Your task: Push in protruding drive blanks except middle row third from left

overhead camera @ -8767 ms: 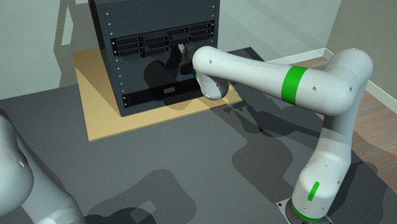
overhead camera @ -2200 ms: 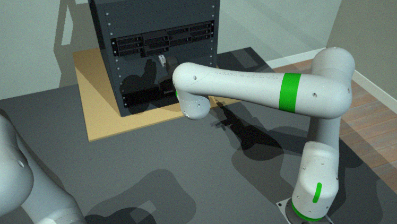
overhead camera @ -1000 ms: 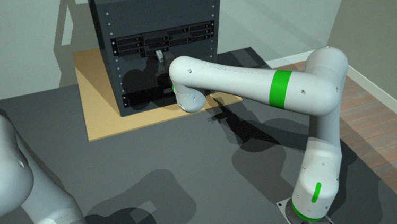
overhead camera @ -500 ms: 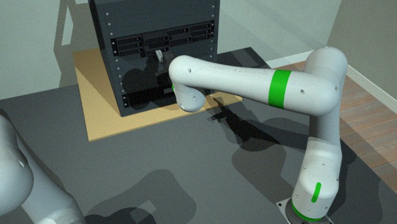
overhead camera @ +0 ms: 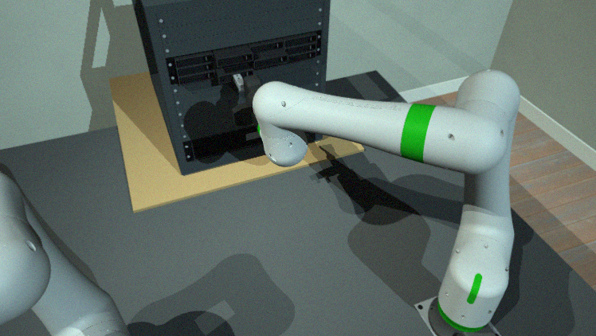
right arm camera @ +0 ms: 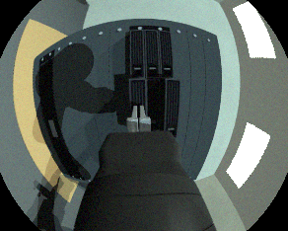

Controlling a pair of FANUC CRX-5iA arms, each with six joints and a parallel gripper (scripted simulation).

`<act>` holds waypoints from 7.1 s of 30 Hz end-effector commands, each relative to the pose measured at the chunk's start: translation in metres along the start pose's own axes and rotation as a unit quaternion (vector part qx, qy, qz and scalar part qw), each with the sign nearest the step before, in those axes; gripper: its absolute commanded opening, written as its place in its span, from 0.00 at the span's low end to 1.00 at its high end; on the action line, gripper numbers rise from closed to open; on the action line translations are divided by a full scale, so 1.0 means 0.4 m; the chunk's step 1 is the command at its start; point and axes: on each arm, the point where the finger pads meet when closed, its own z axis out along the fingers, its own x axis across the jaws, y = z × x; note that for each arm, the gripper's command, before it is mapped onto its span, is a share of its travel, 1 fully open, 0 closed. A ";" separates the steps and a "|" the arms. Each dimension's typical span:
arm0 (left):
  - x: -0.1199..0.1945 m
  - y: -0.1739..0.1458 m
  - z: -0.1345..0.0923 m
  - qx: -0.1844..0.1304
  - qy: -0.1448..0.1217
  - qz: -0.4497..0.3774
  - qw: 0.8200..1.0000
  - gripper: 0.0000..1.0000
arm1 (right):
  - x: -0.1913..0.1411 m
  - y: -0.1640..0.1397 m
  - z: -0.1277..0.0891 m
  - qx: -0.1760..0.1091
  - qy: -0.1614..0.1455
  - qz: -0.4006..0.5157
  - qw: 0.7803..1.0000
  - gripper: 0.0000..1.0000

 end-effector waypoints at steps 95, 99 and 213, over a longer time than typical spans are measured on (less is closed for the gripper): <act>0.000 0.001 -0.002 -0.001 0.000 0.000 1.000 1.00 | 0.004 0.000 0.080 0.000 0.001 0.001 1.000 0.00; 0.000 0.001 -0.002 -0.001 0.000 0.000 1.000 1.00 | 0.004 0.000 0.080 0.000 0.001 0.001 1.000 0.00; 0.000 0.001 -0.002 -0.001 0.000 0.000 1.000 1.00 | 0.146 0.000 -0.162 0.000 0.001 0.001 1.000 0.00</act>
